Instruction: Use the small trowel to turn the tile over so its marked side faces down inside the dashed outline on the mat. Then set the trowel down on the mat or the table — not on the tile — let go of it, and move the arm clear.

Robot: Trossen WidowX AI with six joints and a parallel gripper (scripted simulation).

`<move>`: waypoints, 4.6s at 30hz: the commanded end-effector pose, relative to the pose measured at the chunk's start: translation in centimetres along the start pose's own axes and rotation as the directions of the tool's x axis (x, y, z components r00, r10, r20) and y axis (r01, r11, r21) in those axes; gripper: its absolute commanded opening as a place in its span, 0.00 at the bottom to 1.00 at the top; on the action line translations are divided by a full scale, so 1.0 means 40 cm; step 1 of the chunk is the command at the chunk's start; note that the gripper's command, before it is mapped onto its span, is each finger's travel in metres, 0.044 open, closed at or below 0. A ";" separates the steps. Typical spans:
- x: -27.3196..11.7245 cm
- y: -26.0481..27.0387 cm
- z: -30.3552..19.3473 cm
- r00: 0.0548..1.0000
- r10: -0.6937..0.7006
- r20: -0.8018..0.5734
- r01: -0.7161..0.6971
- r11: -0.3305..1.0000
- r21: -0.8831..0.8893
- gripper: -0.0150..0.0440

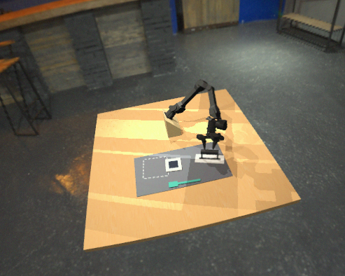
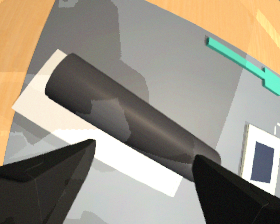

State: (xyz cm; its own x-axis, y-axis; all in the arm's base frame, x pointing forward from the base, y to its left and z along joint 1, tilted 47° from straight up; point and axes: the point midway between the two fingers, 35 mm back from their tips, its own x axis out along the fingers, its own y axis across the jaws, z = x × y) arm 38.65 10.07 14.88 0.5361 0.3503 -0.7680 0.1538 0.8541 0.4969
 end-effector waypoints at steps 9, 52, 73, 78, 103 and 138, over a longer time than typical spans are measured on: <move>0.006 -0.009 -0.018 0.992 -0.037 0.120 0.081 0.920 -0.384 0.76; 0.042 -0.024 -0.030 0.938 -0.065 0.340 0.331 0.457 -0.825 0.76; 0.121 -0.031 -0.003 0.938 -0.065 0.341 0.331 0.457 -0.825 0.76; 0.134 -0.032 0.001 0.938 -0.065 0.341 0.331 0.457 -0.825 0.76; 0.134 -0.032 0.001 0.938 -0.065 0.341 0.331 0.457 -0.825 0.28; 0.101 -0.243 0.056 0.918 0.084 0.389 0.322 0.417 -0.850 0.25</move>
State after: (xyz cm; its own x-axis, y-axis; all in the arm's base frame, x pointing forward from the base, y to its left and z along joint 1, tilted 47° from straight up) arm 41.26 3.51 8.66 0.8098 0.2308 -0.5394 -0.4720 0.8024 -0.3652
